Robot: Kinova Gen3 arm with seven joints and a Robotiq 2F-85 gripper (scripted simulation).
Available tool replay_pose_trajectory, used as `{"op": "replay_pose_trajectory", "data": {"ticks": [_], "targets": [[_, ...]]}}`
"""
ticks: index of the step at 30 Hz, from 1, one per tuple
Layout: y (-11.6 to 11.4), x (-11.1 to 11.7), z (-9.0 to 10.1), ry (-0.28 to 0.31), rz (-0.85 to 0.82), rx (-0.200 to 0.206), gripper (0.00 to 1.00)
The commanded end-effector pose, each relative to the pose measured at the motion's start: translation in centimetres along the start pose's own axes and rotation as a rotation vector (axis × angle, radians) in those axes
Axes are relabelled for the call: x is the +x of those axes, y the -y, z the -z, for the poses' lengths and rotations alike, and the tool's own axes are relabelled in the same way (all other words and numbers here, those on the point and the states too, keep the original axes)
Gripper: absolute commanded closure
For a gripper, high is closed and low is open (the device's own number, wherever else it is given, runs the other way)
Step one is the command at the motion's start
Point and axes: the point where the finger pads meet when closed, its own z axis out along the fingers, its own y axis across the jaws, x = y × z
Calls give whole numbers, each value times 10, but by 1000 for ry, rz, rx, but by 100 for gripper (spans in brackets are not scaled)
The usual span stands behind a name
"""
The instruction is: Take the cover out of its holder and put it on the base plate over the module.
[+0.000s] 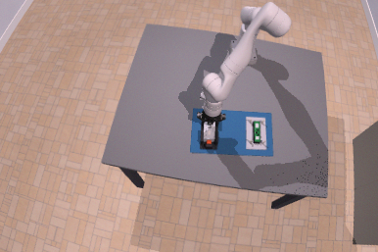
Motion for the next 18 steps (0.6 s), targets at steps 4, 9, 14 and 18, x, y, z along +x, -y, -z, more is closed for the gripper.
{"op": "replay_pose_trajectory", "data": {"ticks": [4,9,14,18], "targets": [[0,-1,1,2,0,0,100],[0,-1,1,2,0,0,100],[0,-1,1,2,0,0,0],[0,-1,1,2,0,0,0]]}}
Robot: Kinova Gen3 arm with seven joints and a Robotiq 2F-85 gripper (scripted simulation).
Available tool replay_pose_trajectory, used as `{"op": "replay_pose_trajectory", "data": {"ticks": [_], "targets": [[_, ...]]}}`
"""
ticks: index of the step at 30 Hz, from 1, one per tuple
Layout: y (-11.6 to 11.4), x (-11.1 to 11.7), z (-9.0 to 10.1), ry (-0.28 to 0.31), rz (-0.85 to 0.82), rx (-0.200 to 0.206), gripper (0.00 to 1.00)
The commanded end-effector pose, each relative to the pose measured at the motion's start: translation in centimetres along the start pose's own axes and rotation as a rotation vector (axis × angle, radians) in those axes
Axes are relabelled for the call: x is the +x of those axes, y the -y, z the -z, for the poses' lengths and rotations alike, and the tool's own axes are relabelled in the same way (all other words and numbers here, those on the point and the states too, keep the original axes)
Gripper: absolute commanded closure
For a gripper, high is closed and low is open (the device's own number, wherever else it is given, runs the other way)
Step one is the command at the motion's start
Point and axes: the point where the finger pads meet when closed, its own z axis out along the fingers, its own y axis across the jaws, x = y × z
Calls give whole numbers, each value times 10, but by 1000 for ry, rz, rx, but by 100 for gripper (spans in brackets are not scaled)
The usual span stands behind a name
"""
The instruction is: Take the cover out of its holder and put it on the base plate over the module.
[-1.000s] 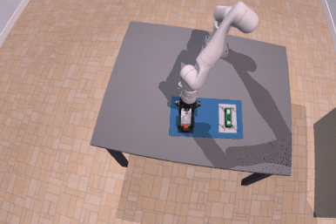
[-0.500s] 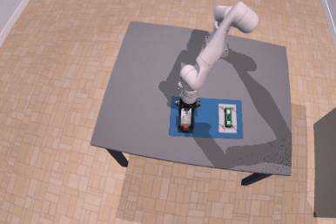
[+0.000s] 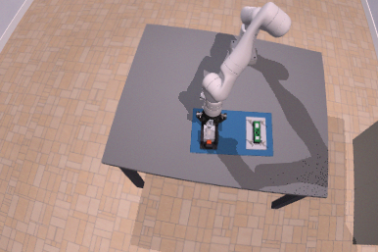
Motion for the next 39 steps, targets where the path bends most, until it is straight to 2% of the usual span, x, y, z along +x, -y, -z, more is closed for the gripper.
{"op": "replay_pose_trajectory", "data": {"ticks": [1,27,37,39], "targets": [[0,-1,1,2,0,0,0],[0,-1,1,2,0,0,0],[-1,-6,-49,14,3,0,0],[-1,-6,-49,14,3,0,0]]}}
